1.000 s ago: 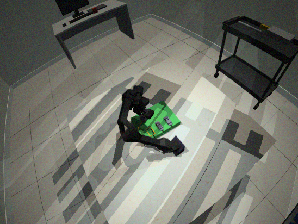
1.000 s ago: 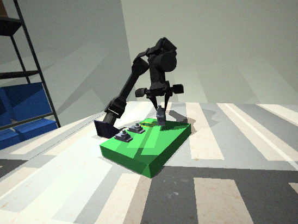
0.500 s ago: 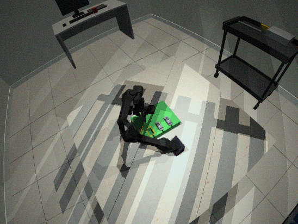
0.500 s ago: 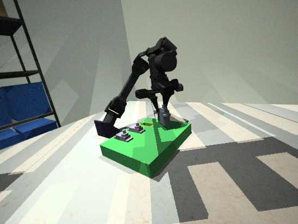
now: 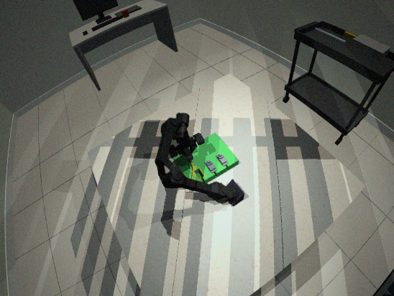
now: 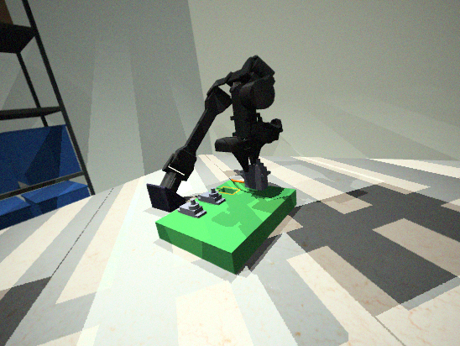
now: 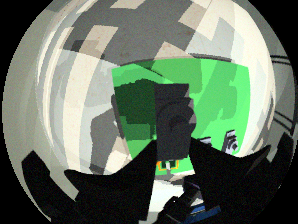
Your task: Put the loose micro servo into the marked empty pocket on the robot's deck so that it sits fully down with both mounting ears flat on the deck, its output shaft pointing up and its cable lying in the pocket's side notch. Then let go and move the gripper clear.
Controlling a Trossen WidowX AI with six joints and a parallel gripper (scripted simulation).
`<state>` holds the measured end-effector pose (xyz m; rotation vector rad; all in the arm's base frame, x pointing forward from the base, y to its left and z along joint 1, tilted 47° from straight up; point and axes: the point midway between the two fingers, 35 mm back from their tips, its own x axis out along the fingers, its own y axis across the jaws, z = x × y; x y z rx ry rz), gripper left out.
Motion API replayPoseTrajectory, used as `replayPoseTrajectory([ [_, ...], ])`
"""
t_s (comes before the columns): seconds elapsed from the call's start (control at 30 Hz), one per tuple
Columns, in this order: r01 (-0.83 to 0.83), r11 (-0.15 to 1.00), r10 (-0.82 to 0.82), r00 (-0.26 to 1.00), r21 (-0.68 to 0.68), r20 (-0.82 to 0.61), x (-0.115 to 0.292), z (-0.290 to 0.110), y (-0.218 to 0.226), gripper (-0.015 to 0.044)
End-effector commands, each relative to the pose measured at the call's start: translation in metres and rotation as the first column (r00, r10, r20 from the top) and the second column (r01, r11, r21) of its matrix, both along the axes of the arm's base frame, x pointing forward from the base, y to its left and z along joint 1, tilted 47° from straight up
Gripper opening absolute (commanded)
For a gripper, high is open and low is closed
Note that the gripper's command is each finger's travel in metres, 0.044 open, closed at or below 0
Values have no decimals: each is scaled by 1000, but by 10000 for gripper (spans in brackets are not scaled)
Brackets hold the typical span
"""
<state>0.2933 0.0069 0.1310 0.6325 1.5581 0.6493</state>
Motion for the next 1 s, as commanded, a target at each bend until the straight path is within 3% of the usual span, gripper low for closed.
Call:
replayPoseTrajectory([
  [0.0,-47,999,47,997,4,62,1,2,0,0],
  [0.3,-47,999,47,997,4,61,-9,2,-1,0],
  [0.97,-42,999,42,998,0,56,-96,3,-9,0],
])
